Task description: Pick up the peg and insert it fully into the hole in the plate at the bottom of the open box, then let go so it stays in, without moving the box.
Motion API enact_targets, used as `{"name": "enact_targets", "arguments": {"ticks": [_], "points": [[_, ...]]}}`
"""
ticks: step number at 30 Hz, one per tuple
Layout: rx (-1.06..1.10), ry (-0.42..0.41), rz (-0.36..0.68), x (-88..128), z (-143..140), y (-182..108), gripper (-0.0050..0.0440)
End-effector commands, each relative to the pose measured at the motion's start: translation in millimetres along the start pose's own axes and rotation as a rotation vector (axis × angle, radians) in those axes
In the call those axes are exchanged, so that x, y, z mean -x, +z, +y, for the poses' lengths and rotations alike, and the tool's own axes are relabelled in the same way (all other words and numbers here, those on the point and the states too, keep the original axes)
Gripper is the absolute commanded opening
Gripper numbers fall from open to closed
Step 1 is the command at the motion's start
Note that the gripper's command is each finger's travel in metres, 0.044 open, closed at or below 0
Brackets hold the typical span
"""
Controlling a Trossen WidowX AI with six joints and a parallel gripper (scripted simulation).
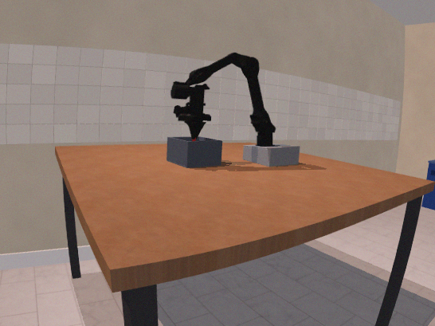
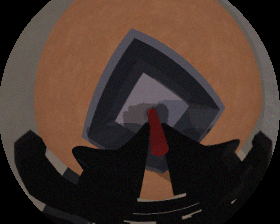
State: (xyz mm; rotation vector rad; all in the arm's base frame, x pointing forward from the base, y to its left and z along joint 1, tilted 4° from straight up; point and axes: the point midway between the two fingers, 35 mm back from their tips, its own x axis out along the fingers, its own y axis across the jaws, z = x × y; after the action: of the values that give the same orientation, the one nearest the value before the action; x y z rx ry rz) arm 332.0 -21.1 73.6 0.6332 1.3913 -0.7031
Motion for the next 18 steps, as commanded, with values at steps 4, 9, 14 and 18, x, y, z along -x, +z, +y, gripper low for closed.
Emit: {"name": "enact_targets", "arguments": {"ticks": [4, 9, 14, 18], "points": [[0.003, -0.003, 0.008, -7.1, -0.3, -0.9, 0.0000], [0.003, -0.003, 0.008, -12.8, 0.1, 0.0, 0.0000], [0.003, -0.003, 0.008, -17.5, 0.6, 1.7, 0.0000], [0.003, -0.003, 0.008, -21.3, 0.9, 3.1, 0.0000]]}}
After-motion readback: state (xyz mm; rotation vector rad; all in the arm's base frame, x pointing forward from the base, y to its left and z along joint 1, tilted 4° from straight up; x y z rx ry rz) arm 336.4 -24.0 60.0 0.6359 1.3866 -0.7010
